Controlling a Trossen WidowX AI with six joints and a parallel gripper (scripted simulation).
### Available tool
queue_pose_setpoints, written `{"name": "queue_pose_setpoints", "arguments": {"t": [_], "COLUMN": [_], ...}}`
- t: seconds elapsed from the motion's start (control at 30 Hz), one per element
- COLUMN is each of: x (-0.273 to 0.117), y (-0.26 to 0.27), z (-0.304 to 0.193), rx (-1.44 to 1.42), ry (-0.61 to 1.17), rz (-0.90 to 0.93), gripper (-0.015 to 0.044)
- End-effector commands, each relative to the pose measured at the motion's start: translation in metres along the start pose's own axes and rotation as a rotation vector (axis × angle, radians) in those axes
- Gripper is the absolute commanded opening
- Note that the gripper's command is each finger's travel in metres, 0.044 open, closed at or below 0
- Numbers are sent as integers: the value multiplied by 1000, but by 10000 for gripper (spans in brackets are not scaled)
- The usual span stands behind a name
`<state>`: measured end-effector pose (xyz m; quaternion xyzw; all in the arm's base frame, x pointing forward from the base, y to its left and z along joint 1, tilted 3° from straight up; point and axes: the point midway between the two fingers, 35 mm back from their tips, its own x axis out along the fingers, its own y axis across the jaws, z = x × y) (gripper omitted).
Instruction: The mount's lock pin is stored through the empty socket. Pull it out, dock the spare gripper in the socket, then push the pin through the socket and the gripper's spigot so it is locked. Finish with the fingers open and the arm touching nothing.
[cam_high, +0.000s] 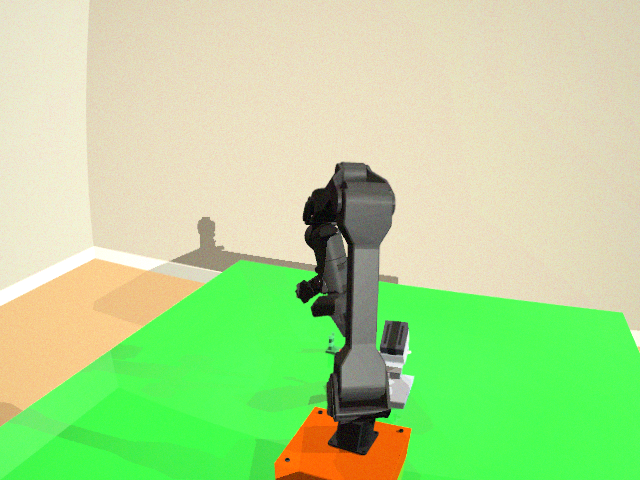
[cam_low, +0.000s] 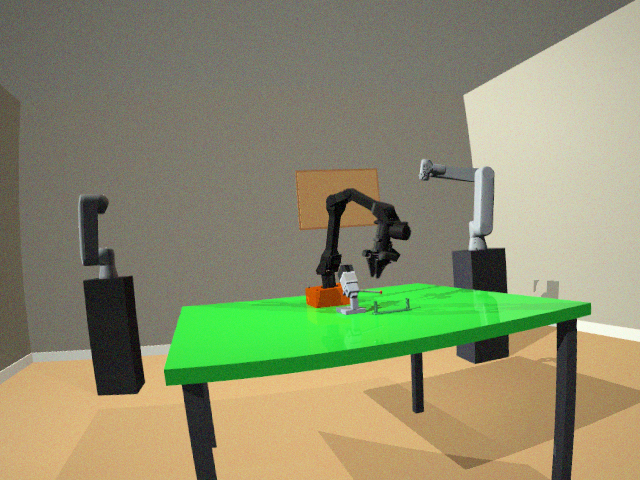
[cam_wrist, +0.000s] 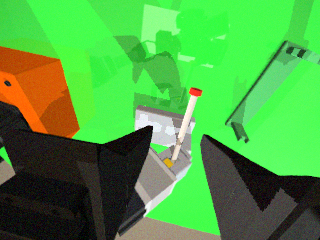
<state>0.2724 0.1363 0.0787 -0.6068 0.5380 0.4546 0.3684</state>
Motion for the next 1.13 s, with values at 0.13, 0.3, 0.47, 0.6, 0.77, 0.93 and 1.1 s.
{"name": "queue_pose_setpoints", "arguments": {"t": [0.13,0.3,0.47,0.6,0.77,0.93,1.1], "x": [-5,-5,-5,-5,-5,-5,-5], "y": [0,0,0,0,0,0,0], "z": [2,2,2,2,2,2,2], "rx": [-3,-3,-3,-3,-3,-3,-3], "ry": [2,2,2,2,2,2,2], "rz": [1,1,1,1,1,1,1], "gripper": [279,410,440,440,440,440,440]}}
